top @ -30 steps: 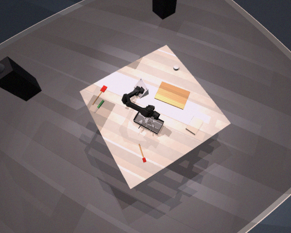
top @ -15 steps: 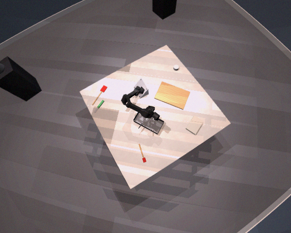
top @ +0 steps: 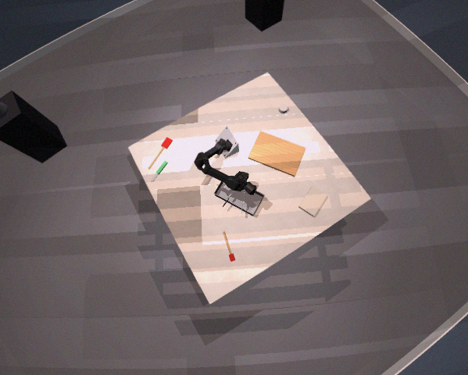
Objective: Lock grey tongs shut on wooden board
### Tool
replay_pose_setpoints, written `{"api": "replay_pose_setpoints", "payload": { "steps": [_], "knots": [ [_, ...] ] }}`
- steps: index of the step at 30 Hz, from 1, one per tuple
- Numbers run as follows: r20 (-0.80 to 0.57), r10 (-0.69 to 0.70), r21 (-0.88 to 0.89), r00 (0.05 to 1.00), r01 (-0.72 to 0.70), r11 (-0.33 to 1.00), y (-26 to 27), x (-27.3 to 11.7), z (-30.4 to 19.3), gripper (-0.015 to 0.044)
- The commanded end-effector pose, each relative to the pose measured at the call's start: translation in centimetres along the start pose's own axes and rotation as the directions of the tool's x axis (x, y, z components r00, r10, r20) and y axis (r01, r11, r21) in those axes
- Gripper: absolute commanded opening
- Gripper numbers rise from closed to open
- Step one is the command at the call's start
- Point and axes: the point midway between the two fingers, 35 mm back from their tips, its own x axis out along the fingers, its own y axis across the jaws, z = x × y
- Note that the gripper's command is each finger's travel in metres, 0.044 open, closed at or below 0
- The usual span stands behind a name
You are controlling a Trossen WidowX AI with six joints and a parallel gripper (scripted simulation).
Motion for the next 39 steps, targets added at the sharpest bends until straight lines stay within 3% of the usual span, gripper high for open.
{"api": "replay_pose_setpoints", "payload": {
  "steps": [1,10,12,39],
  "knots": [
    [-0.005,0.003,-0.004,1.000,-0.003,1.000,0.3,0.7,0.1,0.0440],
    [-0.006,0.005,-0.004,1.000,-0.005,1.000,0.5,1.9,0.1,0.0440],
    [-0.002,0.003,0.001,1.000,-0.003,1.000,0.3,1.5,0.1,0.0387],
    [-0.002,0.003,0.001,1.000,-0.003,1.000,0.3,1.5,0.1,0.0207]
  ]
}}
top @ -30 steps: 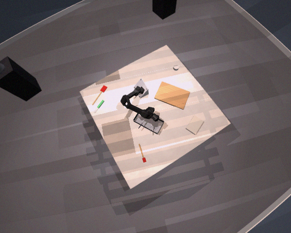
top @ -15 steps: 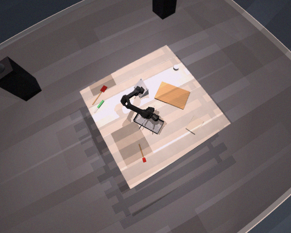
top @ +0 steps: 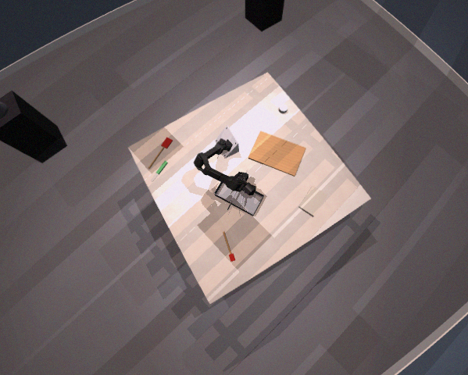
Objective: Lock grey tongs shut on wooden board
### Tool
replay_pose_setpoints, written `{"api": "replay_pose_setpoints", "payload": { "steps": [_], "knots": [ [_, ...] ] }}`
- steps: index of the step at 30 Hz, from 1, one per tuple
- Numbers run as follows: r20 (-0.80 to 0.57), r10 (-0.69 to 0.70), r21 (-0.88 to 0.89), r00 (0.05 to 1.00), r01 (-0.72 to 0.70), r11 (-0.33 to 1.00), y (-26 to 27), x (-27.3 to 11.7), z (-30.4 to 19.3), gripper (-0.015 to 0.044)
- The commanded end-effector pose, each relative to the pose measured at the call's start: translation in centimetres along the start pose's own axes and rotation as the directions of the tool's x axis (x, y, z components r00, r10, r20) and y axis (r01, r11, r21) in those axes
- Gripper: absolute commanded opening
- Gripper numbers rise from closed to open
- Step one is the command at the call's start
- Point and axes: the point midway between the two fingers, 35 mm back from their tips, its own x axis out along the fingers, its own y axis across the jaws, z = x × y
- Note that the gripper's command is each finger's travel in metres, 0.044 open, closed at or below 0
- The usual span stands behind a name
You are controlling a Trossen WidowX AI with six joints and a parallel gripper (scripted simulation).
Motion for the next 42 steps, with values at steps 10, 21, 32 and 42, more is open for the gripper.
{"api": "replay_pose_setpoints", "payload": {
  "steps": [10,21,32,42],
  "knots": [
    [-0.001,-0.002,0.004,1.000,0.002,1.000,0.0,0.0,-0.1,0.0141],
    [-0.001,-0.002,0.004,1.000,0.002,1.000,0.0,0.0,-0.1,0.0067],
    [-0.001,-0.002,0.004,1.000,0.002,1.000,0.0,0.0,-0.1,-0.0065],
    [-0.001,-0.006,-0.009,1.000,0.006,1.000,-0.3,-1.4,-0.1,-0.0150]
  ]
}}
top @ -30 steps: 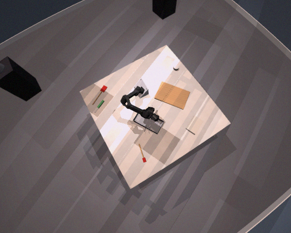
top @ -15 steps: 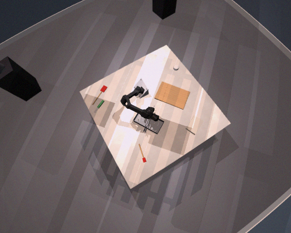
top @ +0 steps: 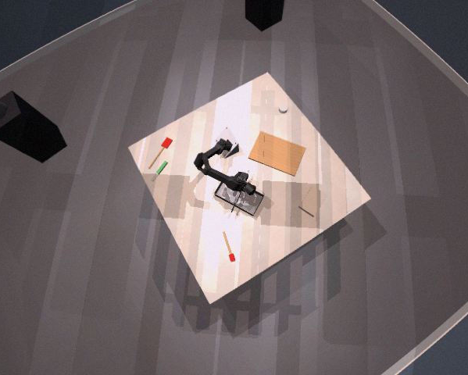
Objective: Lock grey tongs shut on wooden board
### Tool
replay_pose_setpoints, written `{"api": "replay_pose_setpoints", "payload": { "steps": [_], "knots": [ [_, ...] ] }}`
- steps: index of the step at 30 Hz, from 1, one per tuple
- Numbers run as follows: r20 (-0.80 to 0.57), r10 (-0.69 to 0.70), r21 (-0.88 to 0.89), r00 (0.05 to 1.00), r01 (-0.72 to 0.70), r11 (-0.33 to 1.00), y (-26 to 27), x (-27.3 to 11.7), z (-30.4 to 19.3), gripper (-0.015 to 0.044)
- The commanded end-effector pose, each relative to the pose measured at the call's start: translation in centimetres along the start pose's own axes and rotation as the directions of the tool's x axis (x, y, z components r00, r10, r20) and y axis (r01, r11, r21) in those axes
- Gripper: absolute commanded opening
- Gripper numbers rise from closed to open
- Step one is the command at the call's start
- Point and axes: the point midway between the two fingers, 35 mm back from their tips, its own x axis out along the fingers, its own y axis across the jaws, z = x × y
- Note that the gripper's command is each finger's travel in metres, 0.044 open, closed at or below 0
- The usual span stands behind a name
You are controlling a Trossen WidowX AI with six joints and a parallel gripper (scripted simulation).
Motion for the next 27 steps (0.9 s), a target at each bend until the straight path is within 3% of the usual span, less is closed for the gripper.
{"api": "replay_pose_setpoints", "payload": {
  "steps": [1,9,27],
  "knots": [
    [-0.004,-0.014,-0.015,1.000,0.014,1.000,-0.5,-2.2,-0.2,-0.0150],
    [-0.024,-0.027,-0.109,0.999,0.024,0.994,-0.1,-12.2,0.2,-0.0150],
    [-0.020,-0.025,-0.170,0.999,0.021,0.985,-1.5,-12.4,1.4,-0.0150]
  ]
}}
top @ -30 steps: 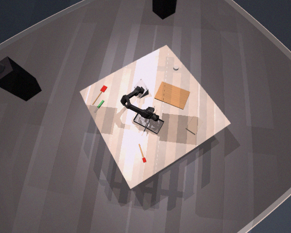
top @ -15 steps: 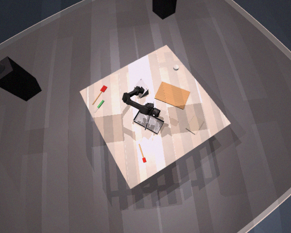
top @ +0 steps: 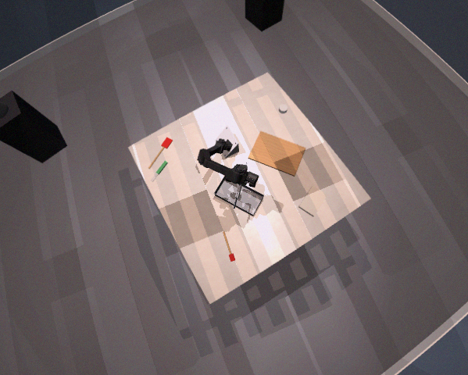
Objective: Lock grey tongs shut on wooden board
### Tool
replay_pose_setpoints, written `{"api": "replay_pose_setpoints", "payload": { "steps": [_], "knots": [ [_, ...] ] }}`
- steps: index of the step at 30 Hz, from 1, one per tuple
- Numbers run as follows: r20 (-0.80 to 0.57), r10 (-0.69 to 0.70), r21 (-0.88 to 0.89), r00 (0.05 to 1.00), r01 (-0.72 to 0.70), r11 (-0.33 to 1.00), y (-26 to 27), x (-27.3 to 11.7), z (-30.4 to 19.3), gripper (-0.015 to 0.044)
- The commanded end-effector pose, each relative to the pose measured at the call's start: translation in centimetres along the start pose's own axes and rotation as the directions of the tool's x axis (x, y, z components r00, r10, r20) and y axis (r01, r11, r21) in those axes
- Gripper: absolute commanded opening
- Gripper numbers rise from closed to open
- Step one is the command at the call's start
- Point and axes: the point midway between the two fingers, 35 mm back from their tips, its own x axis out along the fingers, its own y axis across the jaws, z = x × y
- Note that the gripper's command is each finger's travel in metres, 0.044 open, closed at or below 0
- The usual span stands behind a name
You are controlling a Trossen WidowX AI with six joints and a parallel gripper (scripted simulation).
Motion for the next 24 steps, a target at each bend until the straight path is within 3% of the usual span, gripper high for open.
{"api": "replay_pose_setpoints", "payload": {
  "steps": [1,24],
  "knots": [
    [0.005,-0.007,-0.060,1.000,0.007,0.998,-1.9,-0.3,1.1,-0.0150],
    [0.027,-0.005,-0.423,1.000,0.016,0.906,-12.3,-0.9,10.9,-0.0150]
  ]
}}
